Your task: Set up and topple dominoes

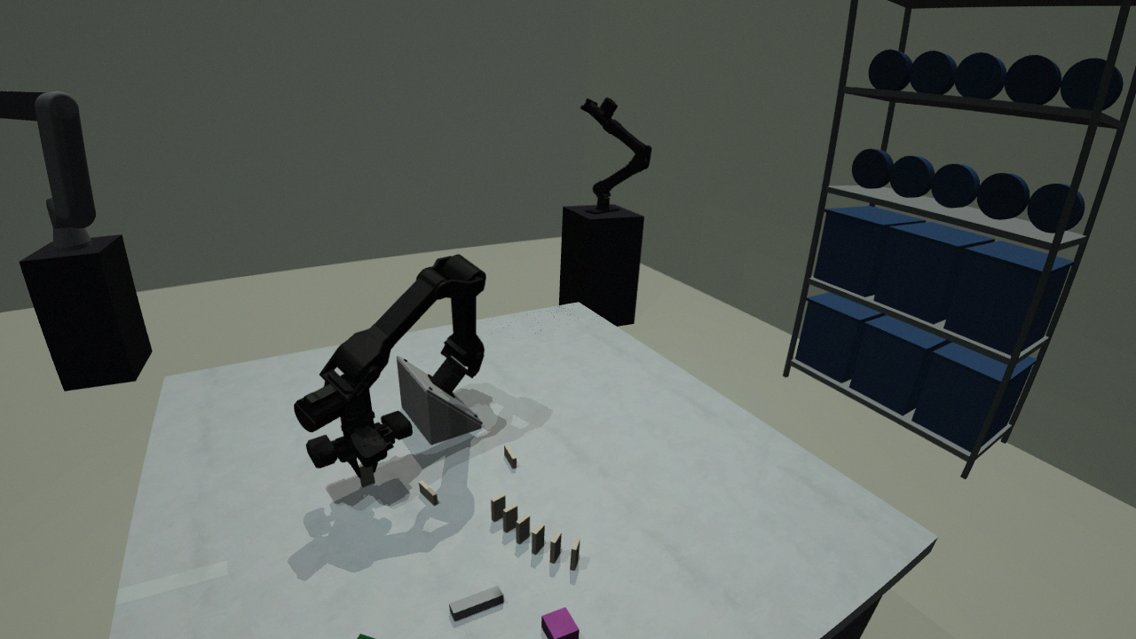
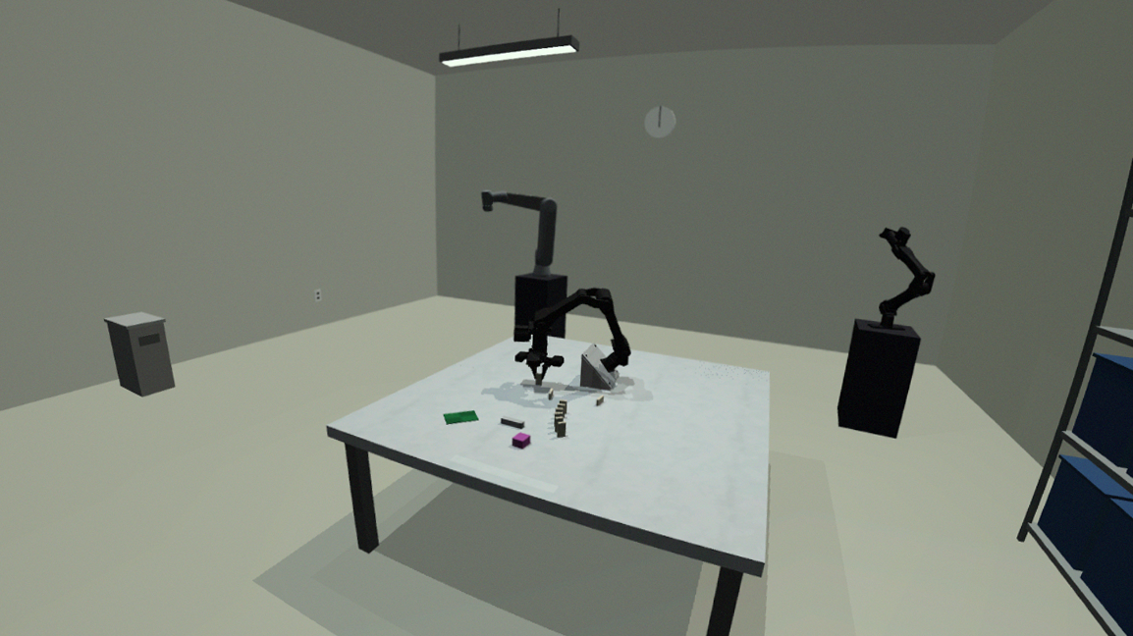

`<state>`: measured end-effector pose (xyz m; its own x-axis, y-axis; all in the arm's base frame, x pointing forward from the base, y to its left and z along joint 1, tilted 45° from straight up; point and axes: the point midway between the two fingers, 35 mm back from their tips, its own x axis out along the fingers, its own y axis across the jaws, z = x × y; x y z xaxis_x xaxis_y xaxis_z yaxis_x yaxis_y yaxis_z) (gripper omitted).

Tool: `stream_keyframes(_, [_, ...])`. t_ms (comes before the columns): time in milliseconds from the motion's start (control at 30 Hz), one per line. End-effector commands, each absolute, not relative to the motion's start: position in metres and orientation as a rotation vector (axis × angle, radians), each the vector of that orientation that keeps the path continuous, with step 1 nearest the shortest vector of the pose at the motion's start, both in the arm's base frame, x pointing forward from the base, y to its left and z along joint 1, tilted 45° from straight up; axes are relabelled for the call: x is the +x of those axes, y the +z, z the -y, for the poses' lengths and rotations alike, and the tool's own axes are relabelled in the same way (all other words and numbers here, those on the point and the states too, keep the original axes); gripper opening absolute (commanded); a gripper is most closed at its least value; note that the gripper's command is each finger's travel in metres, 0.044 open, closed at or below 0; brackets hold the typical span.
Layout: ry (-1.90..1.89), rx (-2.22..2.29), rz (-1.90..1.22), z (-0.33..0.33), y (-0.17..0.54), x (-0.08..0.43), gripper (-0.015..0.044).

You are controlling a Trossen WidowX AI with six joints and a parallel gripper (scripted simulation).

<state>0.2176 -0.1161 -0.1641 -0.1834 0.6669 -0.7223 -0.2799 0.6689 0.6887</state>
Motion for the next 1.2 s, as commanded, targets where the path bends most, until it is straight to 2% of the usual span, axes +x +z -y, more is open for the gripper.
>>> stream_keyframes(0, [0.871, 0.338, -1.536, 0.115, -0.164, 0.218, 0.0107])
stream_keyframes(100, [0.870, 0.336, -1.536, 0.131, -0.152, 0.225, 0.0107])
stream_keyframes(333, [0.871, 0.331, -1.539, 0.202, -0.074, 0.242, 0.0107])
stream_keyframes(567, [0.871, 0.330, -1.539, 0.207, -0.065, 0.244, 0.0107])
stream_keyframes(933, [0.888, 0.284, -1.503, 0.102, 0.016, 0.349, 0.0107])
stream_keyframes(1067, [0.917, 0.282, -1.487, 0.052, 0.048, 0.372, 0.0107])
stream_keyframes(1167, [0.923, 0.282, -1.484, 0.043, 0.053, 0.375, 0.0107])
